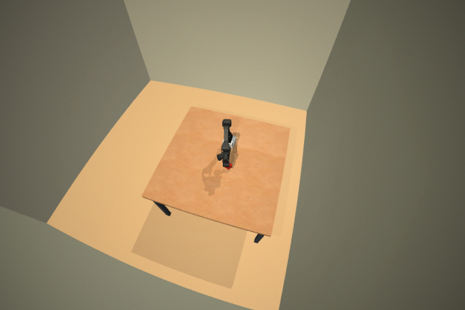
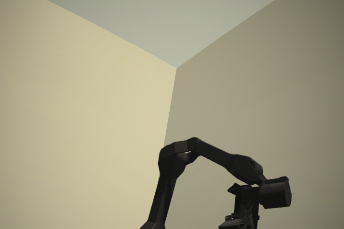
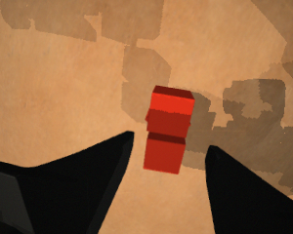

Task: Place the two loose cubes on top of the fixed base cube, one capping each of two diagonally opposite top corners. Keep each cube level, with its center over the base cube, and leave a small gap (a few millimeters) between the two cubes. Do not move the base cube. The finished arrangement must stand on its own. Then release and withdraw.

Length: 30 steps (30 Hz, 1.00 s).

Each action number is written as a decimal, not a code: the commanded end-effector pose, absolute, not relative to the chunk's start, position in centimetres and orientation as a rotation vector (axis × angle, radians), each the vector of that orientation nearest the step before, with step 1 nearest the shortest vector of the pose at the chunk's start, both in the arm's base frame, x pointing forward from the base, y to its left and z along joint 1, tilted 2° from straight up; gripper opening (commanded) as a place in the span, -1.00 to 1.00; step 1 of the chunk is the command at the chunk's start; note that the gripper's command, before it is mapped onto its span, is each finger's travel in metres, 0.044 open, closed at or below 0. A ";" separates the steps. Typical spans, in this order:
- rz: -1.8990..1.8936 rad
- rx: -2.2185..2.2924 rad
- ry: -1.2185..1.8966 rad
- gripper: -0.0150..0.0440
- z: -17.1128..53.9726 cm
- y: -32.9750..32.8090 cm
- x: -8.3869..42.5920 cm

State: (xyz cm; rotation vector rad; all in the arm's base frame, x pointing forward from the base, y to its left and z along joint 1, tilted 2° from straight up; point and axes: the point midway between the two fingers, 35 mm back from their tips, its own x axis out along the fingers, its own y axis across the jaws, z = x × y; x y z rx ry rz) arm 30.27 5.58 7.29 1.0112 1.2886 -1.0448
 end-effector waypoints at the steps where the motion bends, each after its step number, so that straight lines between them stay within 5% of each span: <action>1: -1.044 1.018 1.283 0.20 8.0 5.6 30.3; 5: -1.044 1.018 1.283 0.20 8.0 5.6 30.3; 13: -1.042 1.013 1.286 0.86 8.8 5.6 30.3; 30: -1.039 1.019 1.298 0.86 8.5 19.3 25.2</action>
